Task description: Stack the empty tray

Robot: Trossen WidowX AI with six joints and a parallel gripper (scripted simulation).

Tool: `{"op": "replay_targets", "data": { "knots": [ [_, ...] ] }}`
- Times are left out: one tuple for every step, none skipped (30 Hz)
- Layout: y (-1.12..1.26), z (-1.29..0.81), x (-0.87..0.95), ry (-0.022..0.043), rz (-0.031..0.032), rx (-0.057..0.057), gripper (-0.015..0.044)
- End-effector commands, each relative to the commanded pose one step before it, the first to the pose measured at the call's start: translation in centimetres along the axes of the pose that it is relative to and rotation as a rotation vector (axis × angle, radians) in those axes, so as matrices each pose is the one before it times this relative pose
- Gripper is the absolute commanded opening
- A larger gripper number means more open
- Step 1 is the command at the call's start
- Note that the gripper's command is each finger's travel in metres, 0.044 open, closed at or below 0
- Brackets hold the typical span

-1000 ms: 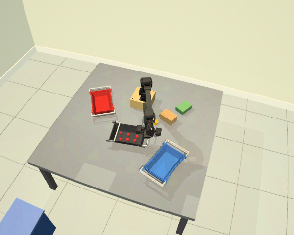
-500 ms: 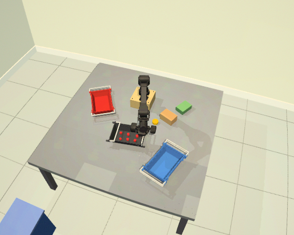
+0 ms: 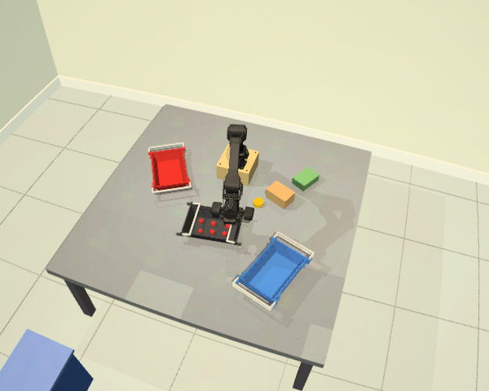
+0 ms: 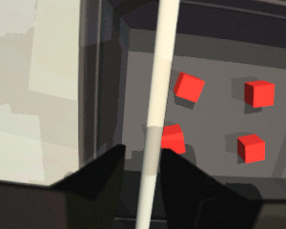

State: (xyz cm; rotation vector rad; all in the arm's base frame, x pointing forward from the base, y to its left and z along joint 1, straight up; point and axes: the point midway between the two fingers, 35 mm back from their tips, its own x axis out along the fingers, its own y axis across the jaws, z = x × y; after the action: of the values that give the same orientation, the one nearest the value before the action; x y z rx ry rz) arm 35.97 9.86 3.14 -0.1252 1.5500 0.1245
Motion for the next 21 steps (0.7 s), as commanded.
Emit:
{"op": "replay_targets", "data": {
  "knots": [
    [0.261, 0.197, -1.949, -0.01321, 0.005, -0.0019, 0.0088],
    [0.0, 0.0, 0.0, 0.0, 0.0, 0.0, 0.0088],
    [-0.125, 0.05, 0.746, -0.00162, -0.00312, -0.001, 0.0088],
    [0.0, 0.0, 0.0, 0.0, 0.0, 0.0, 0.0088],
    [0.0, 0.0, 0.0, 0.0, 0.0, 0.0, 0.0088],
    [0.0, 0.0, 0.0, 0.0, 0.0, 0.0, 0.0088],
    [0.0, 0.0, 0.0, 0.0, 0.0, 0.0, 0.0088],
    [0.0, 0.0, 0.0, 0.0, 0.0, 0.0, 0.0088],
    [0.0, 0.0, 0.0, 0.0, 0.0, 0.0, 0.0088],
    [0.0, 0.0, 0.0, 0.0, 0.0, 0.0, 0.0088],
    [0.0, 0.0, 0.0, 0.0, 0.0, 0.0, 0.0088],
    [0.0, 0.0, 0.0, 0.0, 0.0, 0.0, 0.0088],
    [0.0, 0.0, 0.0, 0.0, 0.0, 0.0, 0.0088],
    [0.0, 0.0, 0.0, 0.0, 0.0, 0.0, 0.0088],
    [0.0, 0.0, 0.0, 0.0, 0.0, 0.0, 0.0088],
    [0.0, 0.0, 0.0, 0.0, 0.0, 0.0, 0.0088],
    [0.0, 0.0, 0.0, 0.0, 0.0, 0.0, 0.0088],
    [0.0, 0.0, 0.0, 0.0, 0.0, 0.0, 0.0088],
    [0.0, 0.0, 0.0, 0.0, 0.0, 0.0, 0.0088],
    [0.0, 0.0, 0.0, 0.0, 0.0, 0.0, 0.0088],
    [0.0, 0.0, 0.0, 0.0, 0.0, 0.0, 0.0088]
  ]
}}
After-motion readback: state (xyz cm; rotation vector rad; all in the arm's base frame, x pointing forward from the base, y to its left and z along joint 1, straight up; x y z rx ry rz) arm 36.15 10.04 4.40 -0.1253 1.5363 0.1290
